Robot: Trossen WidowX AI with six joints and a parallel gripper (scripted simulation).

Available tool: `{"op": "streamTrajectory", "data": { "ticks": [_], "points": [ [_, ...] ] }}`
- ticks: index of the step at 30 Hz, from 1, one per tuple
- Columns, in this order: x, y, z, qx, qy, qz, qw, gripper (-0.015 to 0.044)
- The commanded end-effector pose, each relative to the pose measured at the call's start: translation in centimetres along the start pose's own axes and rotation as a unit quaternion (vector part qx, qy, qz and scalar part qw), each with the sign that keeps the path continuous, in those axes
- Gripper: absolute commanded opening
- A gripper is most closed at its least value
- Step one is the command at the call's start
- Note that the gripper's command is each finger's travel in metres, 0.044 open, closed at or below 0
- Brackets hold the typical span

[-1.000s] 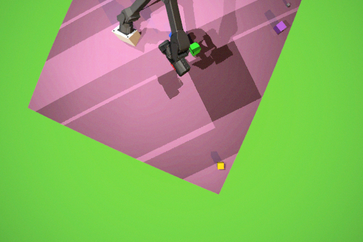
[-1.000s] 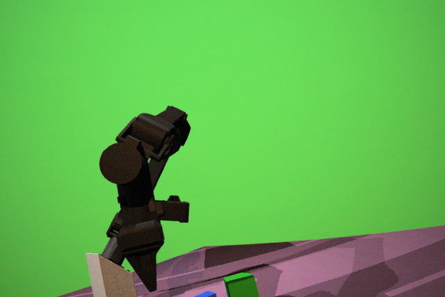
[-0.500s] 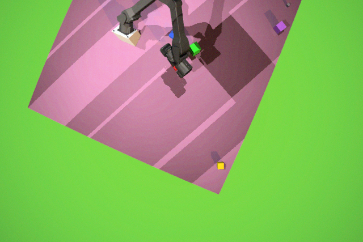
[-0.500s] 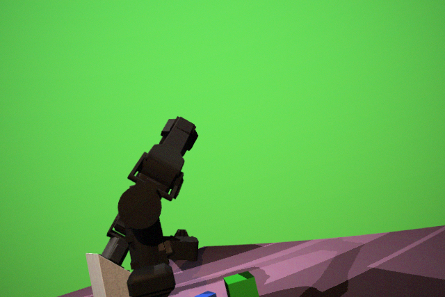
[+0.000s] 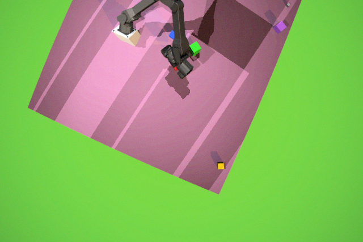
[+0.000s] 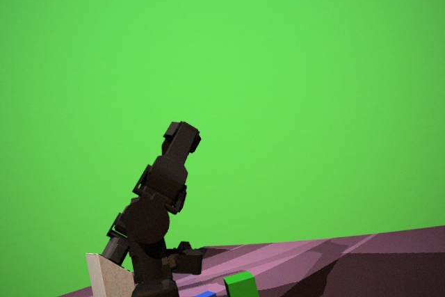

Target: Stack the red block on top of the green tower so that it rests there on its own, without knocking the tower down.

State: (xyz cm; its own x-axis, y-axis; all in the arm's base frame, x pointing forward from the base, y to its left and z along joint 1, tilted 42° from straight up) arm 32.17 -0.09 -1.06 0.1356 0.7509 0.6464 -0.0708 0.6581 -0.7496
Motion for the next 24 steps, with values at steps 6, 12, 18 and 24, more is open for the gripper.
{"op": "streamTrajectory", "data": {
  "ticks": [6,12,18,24],
  "points": [
    [0.0,1.4,0.0,-0.001,0.002,-0.003,1.0,0.044],
    [0.0,2.3,0.1,-0.001,0.002,-0.004,1.0,0.044],
    [0.1,2.9,0.1,0.0,0.002,-0.004,1.0,0.044],
    [0.1,2.9,0.1,0.0,0.002,-0.004,1.0,0.044]
  ]
}}
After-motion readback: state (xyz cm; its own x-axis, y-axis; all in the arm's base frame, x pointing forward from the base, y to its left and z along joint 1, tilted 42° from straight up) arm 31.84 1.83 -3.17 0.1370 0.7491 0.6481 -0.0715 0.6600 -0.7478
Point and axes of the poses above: the point midway between the two fingers, 35 mm back from their tips, its own y axis out along the fingers, its own z axis across the jaws, x = y × z, the point moved 7 cm from there along -y, back along the fingers, and after that the axes turned 14 degrees about -y, right-handed, at the moved point
